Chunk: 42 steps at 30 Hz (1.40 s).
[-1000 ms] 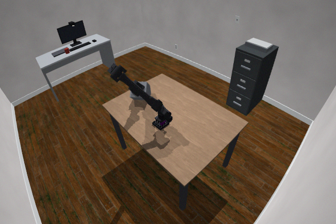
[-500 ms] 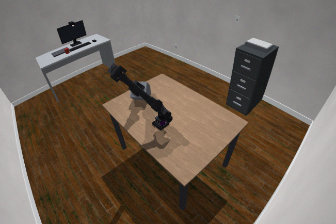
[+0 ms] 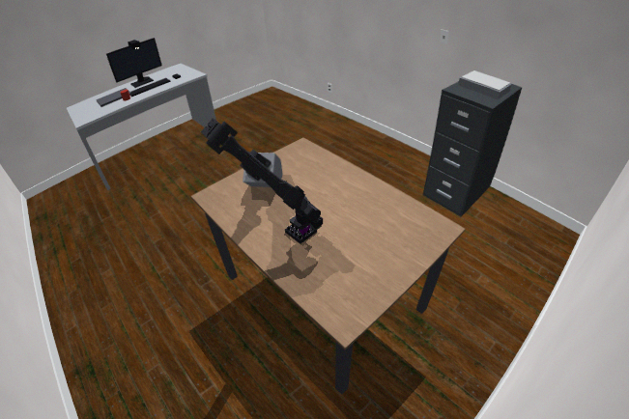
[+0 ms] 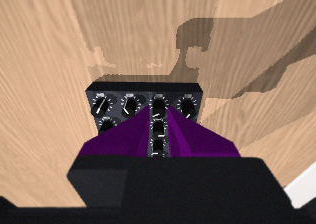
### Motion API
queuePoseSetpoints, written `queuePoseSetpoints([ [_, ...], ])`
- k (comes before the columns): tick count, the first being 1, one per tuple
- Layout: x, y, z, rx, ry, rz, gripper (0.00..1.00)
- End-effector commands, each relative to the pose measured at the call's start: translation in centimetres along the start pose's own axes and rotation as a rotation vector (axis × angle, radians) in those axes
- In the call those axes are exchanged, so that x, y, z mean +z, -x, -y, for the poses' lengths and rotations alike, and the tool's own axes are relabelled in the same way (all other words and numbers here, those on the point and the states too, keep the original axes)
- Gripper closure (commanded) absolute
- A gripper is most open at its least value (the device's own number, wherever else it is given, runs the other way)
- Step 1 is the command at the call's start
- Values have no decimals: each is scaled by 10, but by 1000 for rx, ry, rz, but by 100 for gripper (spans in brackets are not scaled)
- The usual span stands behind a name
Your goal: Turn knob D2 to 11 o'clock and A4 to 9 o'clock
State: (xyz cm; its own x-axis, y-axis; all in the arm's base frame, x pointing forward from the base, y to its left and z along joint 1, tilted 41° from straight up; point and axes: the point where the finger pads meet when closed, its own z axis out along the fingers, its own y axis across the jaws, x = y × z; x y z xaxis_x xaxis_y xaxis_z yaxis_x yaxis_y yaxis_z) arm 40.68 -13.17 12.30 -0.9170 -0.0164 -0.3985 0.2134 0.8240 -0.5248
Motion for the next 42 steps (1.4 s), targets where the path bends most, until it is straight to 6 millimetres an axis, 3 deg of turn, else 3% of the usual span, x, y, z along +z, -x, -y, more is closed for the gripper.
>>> queuePoseSetpoints([
  [1, 0, 7, 1, -2, 1, 17, 82],
  [5, 0, 7, 1, -2, 1, 17, 82],
  [6, 0, 7, 1, -2, 1, 17, 93],
  [42, -1, 8, 2, -5, -2, 18, 93],
])
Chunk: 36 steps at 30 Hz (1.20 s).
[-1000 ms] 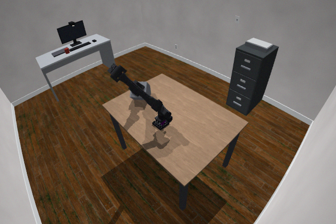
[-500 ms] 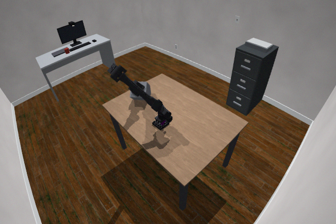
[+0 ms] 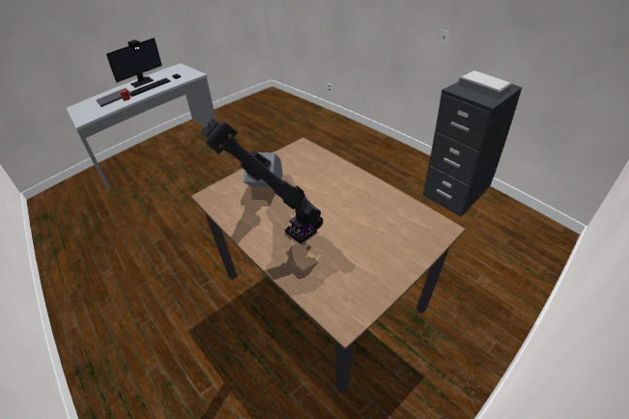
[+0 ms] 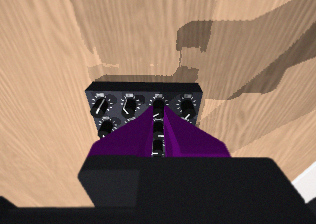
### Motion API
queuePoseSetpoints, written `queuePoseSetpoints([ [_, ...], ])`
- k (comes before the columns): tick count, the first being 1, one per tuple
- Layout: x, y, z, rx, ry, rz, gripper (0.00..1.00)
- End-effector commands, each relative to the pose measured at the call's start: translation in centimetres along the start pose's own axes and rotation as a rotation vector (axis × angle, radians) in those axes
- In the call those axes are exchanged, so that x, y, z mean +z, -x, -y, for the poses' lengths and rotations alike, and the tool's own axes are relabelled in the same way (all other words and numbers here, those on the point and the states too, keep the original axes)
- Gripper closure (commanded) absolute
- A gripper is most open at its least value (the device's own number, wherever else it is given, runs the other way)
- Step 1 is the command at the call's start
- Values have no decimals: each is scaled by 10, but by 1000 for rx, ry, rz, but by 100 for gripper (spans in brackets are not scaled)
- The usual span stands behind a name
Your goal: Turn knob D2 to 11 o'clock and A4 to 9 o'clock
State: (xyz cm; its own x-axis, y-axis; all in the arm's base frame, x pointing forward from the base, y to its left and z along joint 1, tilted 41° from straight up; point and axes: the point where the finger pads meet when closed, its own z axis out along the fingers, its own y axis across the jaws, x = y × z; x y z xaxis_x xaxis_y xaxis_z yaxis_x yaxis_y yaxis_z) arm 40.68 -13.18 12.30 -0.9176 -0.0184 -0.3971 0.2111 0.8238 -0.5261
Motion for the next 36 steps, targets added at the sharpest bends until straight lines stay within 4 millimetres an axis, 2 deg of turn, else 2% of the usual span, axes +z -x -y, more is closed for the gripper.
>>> queuePoseSetpoints([
  [1, -1, 8, 1, -4, -2, 18, 93],
  [12, -1, 8, 1, -40, -2, 18, 93],
  [26, -1, 8, 1, -175, -2, 18, 93],
  [36, -1, 8, 1, -368, -2, 18, 93],
])
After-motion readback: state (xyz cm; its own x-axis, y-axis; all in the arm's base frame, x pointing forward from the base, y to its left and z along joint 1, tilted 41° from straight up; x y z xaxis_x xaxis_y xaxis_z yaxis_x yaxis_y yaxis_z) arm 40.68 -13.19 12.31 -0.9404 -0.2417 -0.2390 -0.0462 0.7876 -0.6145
